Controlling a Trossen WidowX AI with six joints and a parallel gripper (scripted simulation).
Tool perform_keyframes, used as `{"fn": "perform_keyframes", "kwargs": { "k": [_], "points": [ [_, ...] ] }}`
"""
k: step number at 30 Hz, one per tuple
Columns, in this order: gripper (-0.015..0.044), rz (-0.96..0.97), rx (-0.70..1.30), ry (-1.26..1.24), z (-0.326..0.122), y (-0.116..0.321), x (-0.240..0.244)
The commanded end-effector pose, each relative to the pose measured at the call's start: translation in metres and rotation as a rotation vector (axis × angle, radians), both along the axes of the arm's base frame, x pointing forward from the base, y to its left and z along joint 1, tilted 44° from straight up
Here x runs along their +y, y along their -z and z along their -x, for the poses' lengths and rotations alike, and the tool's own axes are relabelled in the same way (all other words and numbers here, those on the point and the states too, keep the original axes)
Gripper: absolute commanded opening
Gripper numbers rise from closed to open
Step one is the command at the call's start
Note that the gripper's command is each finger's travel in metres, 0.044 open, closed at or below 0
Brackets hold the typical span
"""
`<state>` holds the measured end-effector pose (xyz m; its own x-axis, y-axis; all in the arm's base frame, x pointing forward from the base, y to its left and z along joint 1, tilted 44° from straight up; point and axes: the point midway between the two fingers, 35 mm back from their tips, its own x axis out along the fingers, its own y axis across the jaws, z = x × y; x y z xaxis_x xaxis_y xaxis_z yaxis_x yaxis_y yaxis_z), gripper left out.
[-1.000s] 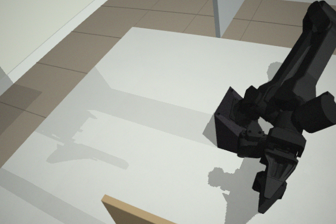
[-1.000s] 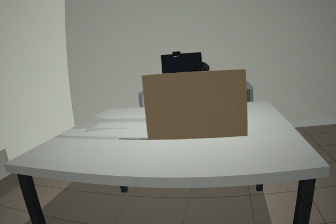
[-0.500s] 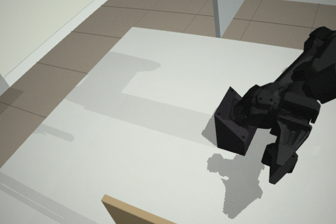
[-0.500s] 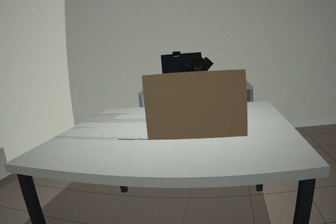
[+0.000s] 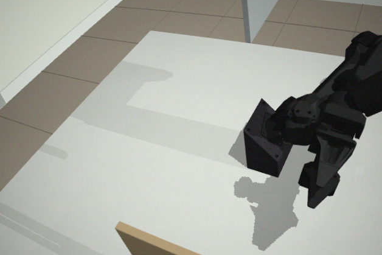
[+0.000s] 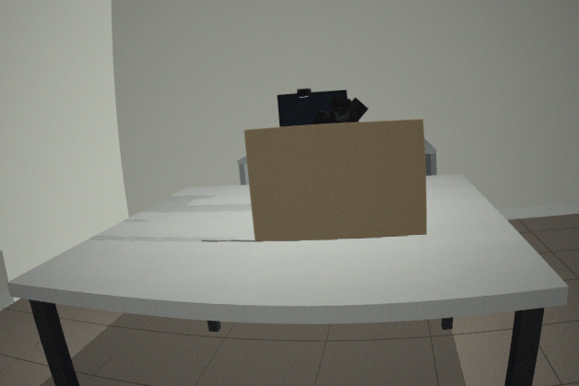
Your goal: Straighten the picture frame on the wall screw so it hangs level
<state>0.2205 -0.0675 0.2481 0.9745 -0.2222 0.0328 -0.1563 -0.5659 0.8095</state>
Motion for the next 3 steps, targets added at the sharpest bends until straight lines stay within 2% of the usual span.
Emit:
{"fn": "perform_keyframes", "kwargs": {
  "k": [1,3],
  "points": [
    [0.0260,0.000,0.000,-0.005,0.0000,-0.0003,0.0008],
    [0.0260,0.000,0.000,-0.005,0.0000,-0.0003,0.0008]
  ]
}}
